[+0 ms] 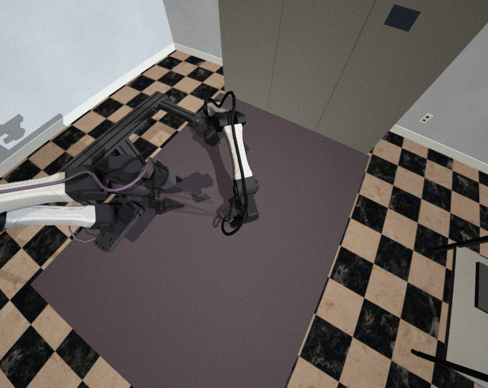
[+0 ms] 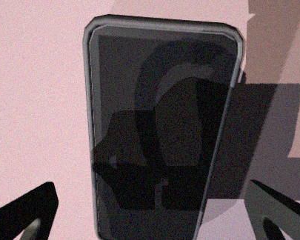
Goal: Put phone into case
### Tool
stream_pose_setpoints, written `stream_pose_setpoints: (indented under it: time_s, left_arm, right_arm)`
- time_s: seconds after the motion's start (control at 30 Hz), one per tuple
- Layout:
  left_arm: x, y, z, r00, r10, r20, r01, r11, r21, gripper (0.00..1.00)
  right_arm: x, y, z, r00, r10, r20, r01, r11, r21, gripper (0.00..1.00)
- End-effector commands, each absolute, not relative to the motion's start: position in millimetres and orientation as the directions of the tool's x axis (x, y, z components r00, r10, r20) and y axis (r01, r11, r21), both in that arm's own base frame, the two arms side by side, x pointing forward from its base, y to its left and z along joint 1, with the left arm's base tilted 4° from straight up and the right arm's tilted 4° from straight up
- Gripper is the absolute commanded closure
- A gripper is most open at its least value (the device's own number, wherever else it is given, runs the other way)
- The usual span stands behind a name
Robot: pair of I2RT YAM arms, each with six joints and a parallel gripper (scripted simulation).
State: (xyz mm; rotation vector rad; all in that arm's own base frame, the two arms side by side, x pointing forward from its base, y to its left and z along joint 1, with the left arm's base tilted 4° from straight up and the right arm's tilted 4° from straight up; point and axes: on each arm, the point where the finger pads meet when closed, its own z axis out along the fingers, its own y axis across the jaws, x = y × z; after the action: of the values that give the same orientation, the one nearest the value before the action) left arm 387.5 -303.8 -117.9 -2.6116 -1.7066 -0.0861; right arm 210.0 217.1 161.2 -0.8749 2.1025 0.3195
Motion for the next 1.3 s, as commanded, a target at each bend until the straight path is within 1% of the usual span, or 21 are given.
stream_pose_setpoints:
  time_s: [0.0, 0.13, 0.4, 0.47, 0.6, 0.77, 0.97, 1.17, 1.27]
  left_arm:
    - [403, -319, -88, 0.249, 0.968, -0.032, 0.962, -0.243, 0.125, 0.00]
    - [399, -315, -73, 0.051, 0.992, -0.119, 0.988, -0.032, 0.154, 0.00]
    - [387, -307, -49, -0.233, 0.943, -0.239, 0.947, 0.276, 0.164, 0.00]
    - [387, -307, -49, -0.233, 0.943, -0.239, 0.947, 0.276, 0.164, 0.00]
    - [382, -305, -33, -0.413, 0.850, -0.327, 0.864, 0.479, 0.155, 0.00]
    - [375, -299, -19, -0.563, 0.721, -0.404, 0.749, 0.651, 0.119, 0.00]
    - [364, -294, -6, -0.664, 0.592, -0.457, 0.636, 0.769, 0.073, 0.00]
    - [359, -292, -3, -0.683, 0.561, -0.467, 0.607, 0.792, 0.063, 0.00]
    - [354, -289, -4, -0.678, 0.580, -0.452, 0.621, 0.780, 0.069, 0.00]
  right_arm:
    - [211, 222, 169, -0.396, -0.460, -0.795, -0.691, 0.719, -0.072, 0.00]
    - [211, 222, 169, -0.396, -0.460, -0.795, -0.691, 0.719, -0.072, 0.00]
    - [211, 222, 169, -0.396, -0.460, -0.795, -0.691, 0.719, -0.072, 0.00]
    - [211, 222, 169, -0.396, -0.460, -0.795, -0.691, 0.719, -0.072, 0.00]
    - [211, 222, 169, -0.396, -0.460, -0.795, -0.691, 0.719, -0.072, 0.00]
    - [211, 222, 169, -0.396, -0.460, -0.795, -0.691, 0.719, -0.072, 0.00]
    - [211, 222, 169, -0.396, -0.460, -0.795, -0.691, 0.719, -0.072, 0.00]
    - [211, 222, 169, -0.396, -0.460, -0.795, -0.691, 0.719, -0.072, 0.00]
    - [211, 222, 169, -0.396, -0.460, -0.795, -0.691, 0.719, -0.072, 0.00]
